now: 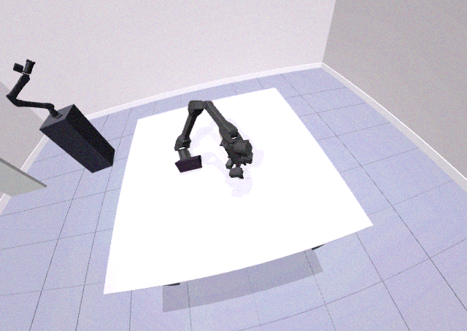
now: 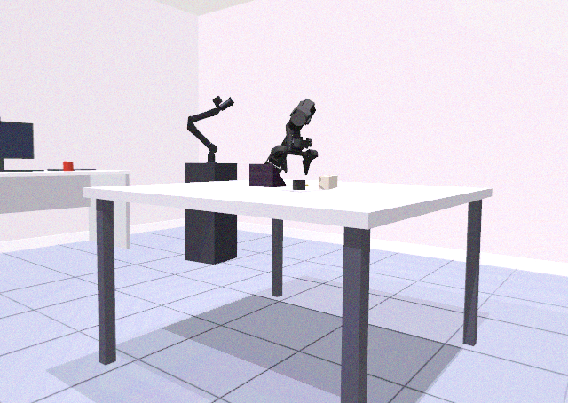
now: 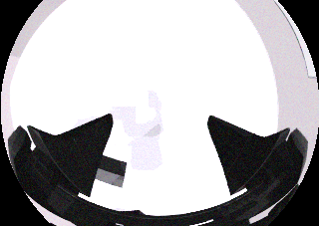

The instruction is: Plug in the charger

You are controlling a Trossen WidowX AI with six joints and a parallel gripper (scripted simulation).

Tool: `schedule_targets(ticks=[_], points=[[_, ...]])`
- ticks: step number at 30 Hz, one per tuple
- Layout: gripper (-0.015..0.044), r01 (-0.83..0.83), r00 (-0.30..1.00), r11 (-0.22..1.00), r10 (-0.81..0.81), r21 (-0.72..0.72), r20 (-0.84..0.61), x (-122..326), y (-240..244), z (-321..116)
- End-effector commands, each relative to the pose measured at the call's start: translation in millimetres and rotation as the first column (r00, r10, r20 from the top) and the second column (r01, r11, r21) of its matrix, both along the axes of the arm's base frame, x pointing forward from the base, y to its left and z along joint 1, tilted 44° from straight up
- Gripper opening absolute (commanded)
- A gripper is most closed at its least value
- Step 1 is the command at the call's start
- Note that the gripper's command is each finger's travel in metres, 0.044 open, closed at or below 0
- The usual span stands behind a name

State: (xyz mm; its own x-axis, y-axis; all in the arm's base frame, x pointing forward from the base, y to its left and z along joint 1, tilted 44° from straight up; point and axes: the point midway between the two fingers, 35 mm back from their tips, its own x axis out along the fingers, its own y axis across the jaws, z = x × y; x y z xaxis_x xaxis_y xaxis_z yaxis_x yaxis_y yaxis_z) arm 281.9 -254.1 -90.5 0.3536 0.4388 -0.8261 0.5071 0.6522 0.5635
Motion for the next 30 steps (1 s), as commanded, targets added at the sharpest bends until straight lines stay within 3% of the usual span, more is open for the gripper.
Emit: schedule_targets(ticks=[1, 15, 30], points=[[0.0440, -0.104, 0.994, 0.994, 0.105, -0.024, 0.025, -4, 8, 5], [0.0440, -0.395, 0.907, 0.913, 0.405, -0.100, 0.115, -13, 28, 21], [0.0440, -0.649, 0.705, 0.735, 0.678, -0.197, 0.206, -24, 49, 39]])
